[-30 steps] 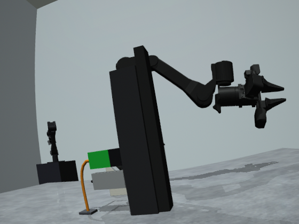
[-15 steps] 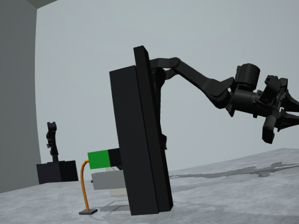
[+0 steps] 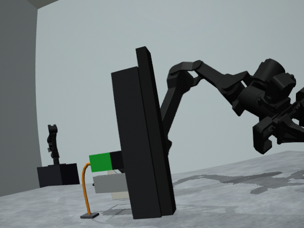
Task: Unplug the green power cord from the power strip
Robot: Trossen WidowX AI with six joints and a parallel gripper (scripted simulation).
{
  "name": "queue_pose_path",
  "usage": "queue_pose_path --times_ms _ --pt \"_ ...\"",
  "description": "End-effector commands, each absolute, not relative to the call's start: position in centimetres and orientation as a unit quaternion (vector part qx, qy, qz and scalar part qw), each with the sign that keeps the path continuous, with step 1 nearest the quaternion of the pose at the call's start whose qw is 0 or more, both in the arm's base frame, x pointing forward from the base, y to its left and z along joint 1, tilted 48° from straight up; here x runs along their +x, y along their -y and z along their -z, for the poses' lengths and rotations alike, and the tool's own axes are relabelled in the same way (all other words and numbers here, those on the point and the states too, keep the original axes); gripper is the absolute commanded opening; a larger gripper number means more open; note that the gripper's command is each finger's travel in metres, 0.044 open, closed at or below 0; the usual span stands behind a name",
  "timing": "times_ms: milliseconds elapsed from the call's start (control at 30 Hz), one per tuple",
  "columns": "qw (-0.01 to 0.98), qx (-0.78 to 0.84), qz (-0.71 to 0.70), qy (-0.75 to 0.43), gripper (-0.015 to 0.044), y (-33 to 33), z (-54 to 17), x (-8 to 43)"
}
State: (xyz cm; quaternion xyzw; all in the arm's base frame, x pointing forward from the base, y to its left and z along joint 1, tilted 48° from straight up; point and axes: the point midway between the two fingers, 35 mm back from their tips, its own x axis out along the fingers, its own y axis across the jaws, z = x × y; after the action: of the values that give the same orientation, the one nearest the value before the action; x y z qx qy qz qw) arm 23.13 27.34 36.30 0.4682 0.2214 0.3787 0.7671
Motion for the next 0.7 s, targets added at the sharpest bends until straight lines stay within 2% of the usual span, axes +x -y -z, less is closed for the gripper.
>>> queue_pose_path --times_ms 0,367,667 --pt "0.795 0.454 -0.332 -0.229 0.0160 -26.0 -35.0 26.7" --pt "0.840 0.429 -0.185 -0.276 0.0160 -19.6 -29.7 35.5" --pt "0.838 0.434 -0.083 -0.322 0.0160 -12.7 -25.6 40.6"
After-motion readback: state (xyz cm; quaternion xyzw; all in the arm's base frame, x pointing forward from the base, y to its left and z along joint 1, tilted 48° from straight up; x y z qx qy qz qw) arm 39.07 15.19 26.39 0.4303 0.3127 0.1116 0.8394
